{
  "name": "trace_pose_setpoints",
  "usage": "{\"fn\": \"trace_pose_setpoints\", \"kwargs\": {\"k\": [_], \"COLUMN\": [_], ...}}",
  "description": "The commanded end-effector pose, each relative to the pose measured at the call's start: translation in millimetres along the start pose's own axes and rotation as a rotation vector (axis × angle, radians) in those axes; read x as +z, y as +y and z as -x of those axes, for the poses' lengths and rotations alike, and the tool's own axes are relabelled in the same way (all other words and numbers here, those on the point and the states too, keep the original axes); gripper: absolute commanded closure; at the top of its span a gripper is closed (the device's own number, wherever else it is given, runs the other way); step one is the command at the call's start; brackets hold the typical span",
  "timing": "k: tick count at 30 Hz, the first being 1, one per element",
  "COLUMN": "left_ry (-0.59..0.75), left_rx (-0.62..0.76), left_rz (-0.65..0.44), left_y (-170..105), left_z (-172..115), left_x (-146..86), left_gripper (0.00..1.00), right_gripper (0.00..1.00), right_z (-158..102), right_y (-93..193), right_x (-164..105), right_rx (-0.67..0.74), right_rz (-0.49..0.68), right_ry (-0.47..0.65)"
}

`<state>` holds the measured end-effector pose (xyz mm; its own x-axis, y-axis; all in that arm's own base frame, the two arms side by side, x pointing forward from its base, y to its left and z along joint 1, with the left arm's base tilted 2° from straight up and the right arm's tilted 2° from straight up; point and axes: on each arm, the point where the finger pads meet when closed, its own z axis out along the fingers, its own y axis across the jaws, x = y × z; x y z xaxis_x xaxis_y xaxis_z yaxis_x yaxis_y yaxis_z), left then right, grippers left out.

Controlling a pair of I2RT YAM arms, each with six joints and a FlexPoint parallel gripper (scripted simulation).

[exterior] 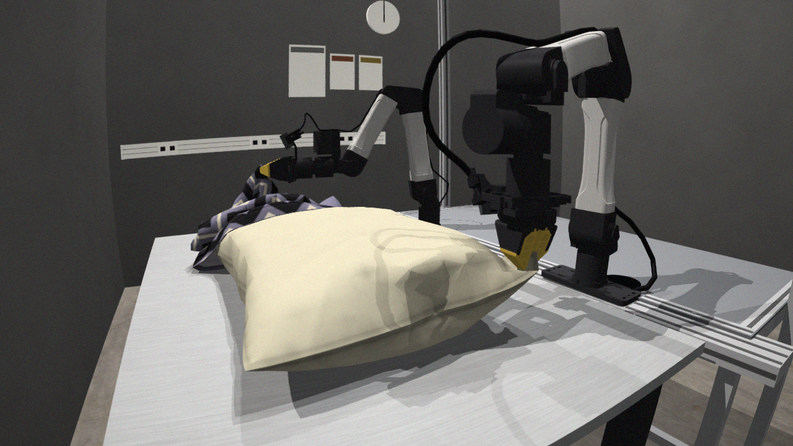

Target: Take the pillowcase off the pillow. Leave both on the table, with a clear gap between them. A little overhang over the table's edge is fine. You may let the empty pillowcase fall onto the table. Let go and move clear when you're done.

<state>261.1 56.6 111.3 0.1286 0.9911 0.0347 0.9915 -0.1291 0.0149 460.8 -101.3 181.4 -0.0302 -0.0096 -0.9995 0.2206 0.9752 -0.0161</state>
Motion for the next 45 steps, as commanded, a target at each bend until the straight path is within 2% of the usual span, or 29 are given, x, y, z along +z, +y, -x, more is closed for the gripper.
{"fn": "trace_pose_setpoints", "kwargs": {"k": [1, 4, 6, 19, 29, 35, 37, 45], "left_ry": [0.014, 0.014, 0.021, 0.026, 0.021, 0.028, 0.015, 0.022], "left_rx": [0.001, 0.002, -0.006, -0.004, -0.007, -0.008, 0.004, -0.011], "left_rz": [-0.049, -0.049, -0.029, -0.013, -0.021, -0.004, -0.032, -0.016], "left_y": [-12, -13, 0, 20, 40, 42, 40, 39], "left_z": [-3, -3, -12, -31, -50, -52, -46, -51], "left_x": [3, 3, -2, -5, -1, -6, 13, 21], "left_gripper": [1.00, 1.00, 1.00, 1.00, 1.00, 1.00, 1.00, 1.00], "right_gripper": [1.00, 1.00, 1.00, 1.00, 1.00, 1.00, 1.00, 1.00], "right_z": [0, 0, 0, 0, 0, 0, 0, 0], "right_y": [3, 3, 3, 3, 3, 3, 3, 3], "right_x": [5, 5, 5, 5, 5, 5, 5, 5], "right_rx": [-0.001, -0.001, -0.001, -0.001, -0.001, -0.001, -0.001, -0.001], "right_rz": [0.008, 0.008, 0.008, 0.008, 0.008, 0.008, 0.008, 0.008], "right_ry": [-0.003, -0.003, -0.003, -0.003, -0.003, -0.003, -0.003, -0.003]}}
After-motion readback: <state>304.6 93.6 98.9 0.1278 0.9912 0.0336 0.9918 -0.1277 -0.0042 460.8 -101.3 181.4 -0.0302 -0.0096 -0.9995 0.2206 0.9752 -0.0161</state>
